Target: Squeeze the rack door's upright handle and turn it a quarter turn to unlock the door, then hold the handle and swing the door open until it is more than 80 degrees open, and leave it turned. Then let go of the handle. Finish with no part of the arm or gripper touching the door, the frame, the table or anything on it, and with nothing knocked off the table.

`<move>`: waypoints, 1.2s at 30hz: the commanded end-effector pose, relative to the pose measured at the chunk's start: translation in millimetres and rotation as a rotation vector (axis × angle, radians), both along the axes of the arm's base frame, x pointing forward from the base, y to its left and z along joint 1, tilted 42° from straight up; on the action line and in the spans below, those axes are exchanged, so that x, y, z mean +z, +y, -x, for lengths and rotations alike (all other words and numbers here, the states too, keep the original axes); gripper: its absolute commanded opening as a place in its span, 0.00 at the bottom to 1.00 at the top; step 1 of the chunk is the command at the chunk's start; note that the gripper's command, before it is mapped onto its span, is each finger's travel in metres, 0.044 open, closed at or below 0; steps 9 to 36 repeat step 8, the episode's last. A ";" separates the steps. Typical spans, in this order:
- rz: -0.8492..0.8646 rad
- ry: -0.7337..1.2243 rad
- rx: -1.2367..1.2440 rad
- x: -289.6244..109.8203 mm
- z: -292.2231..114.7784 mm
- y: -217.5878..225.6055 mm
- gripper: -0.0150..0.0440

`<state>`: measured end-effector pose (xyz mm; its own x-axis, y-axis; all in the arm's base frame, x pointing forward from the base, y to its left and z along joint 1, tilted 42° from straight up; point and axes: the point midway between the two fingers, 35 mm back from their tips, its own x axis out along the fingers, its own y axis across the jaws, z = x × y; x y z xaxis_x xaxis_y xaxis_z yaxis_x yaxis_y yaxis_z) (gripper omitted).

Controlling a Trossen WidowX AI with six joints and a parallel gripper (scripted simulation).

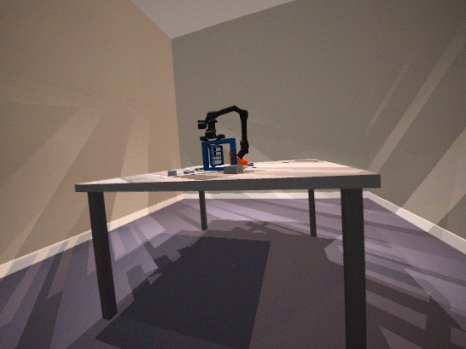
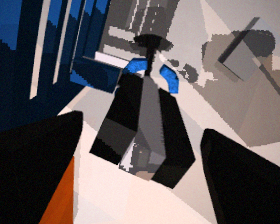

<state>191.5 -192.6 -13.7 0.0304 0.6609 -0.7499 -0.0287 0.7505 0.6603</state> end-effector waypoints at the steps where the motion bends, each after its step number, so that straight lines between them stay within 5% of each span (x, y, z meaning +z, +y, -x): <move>1: 0.007 -0.005 0.003 3.6 -0.2 -5.5 0.75; 36: 0.007 -0.004 0.003 10.3 0.0 -11.6 0.75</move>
